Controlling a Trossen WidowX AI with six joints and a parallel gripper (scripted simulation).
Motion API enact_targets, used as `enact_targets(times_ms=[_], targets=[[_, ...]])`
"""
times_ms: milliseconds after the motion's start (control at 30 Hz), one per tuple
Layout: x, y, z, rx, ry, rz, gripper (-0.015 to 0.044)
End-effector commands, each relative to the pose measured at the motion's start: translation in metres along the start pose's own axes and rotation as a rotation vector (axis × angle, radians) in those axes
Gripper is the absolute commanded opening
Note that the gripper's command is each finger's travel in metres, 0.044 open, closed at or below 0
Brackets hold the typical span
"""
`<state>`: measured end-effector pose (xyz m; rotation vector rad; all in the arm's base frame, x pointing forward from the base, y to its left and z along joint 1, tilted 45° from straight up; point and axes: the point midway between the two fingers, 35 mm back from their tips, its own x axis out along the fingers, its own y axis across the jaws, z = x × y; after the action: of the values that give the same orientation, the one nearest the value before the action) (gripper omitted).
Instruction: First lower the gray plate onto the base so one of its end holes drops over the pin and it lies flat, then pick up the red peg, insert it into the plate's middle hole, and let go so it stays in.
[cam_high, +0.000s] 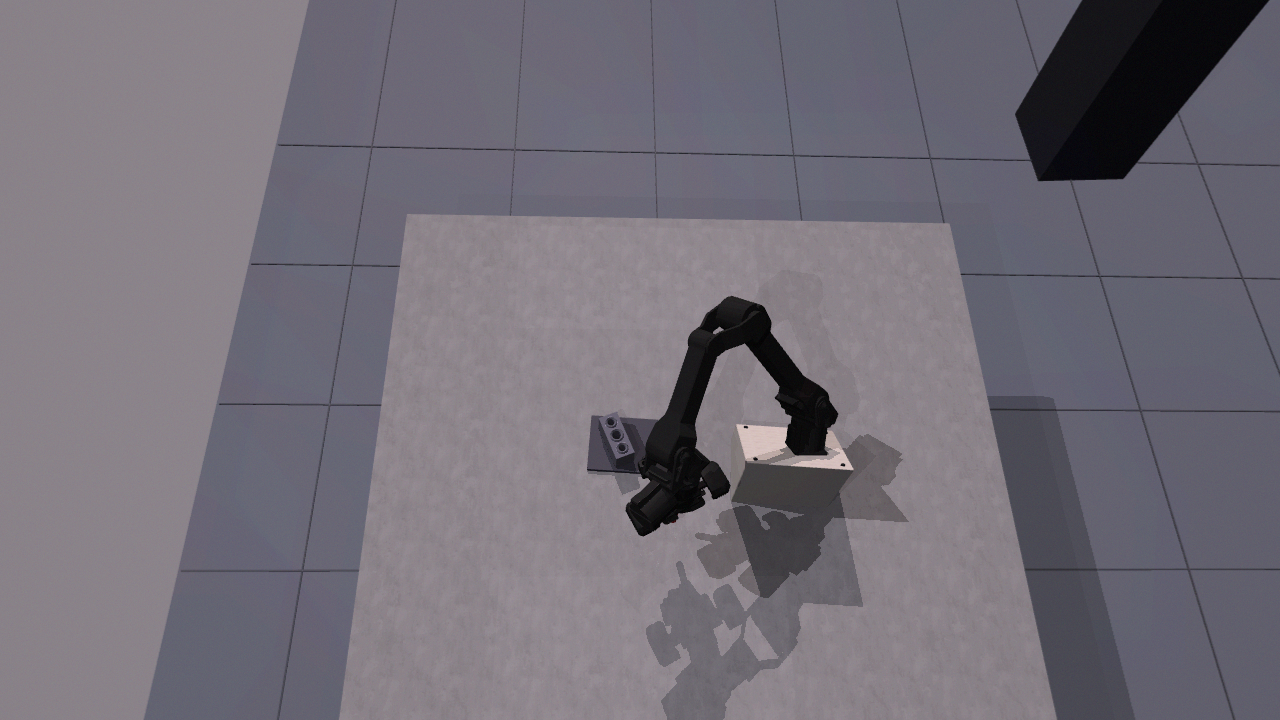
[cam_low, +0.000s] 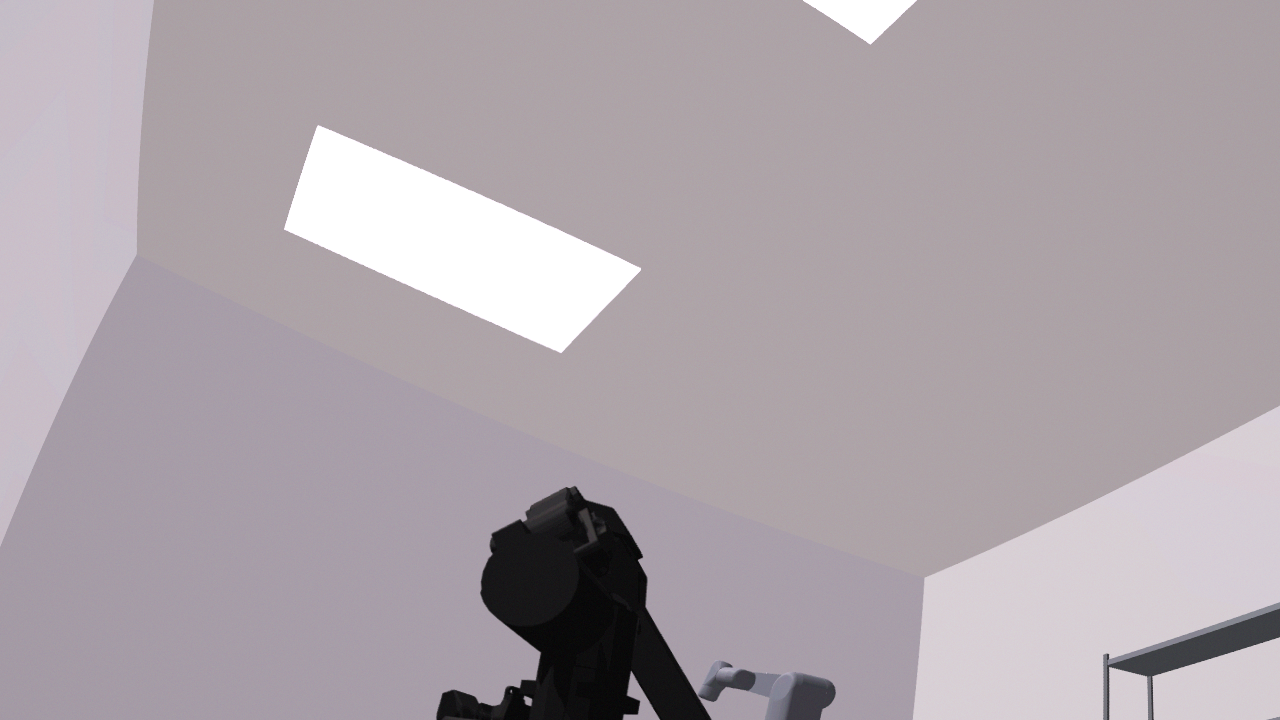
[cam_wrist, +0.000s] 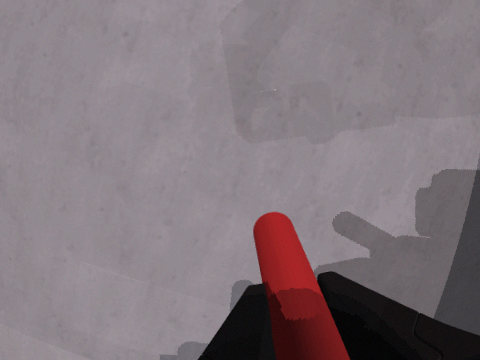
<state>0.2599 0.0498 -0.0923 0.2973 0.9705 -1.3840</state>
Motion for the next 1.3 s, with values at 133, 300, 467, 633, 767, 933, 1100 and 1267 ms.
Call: enact_targets(times_ms=[133, 300, 467, 633, 767, 933, 1100, 1267], targets=[[-0.004, 0.01, 0.022, -0.002, 0.005, 0.01, 0.0], [-0.005, 0.014, 0.035, -0.003, 0.007, 0.013, 0.0], [-0.006, 0.017, 0.049, -0.003, 0.009, 0.015, 0.0], [-0.007, 0.02, 0.063, -0.002, 0.01, 0.017, 0.0], [-0.007, 0.022, 0.074, -0.002, 0.01, 0.018, 0.0], [-0.008, 0.024, 0.089, -0.001, 0.009, 0.019, 0.0], [-0.008, 0.025, 0.103, 0.0, 0.008, 0.019, 0.0], [-0.007, 0.025, 0.118, 0.001, 0.005, 0.018, 0.0]])
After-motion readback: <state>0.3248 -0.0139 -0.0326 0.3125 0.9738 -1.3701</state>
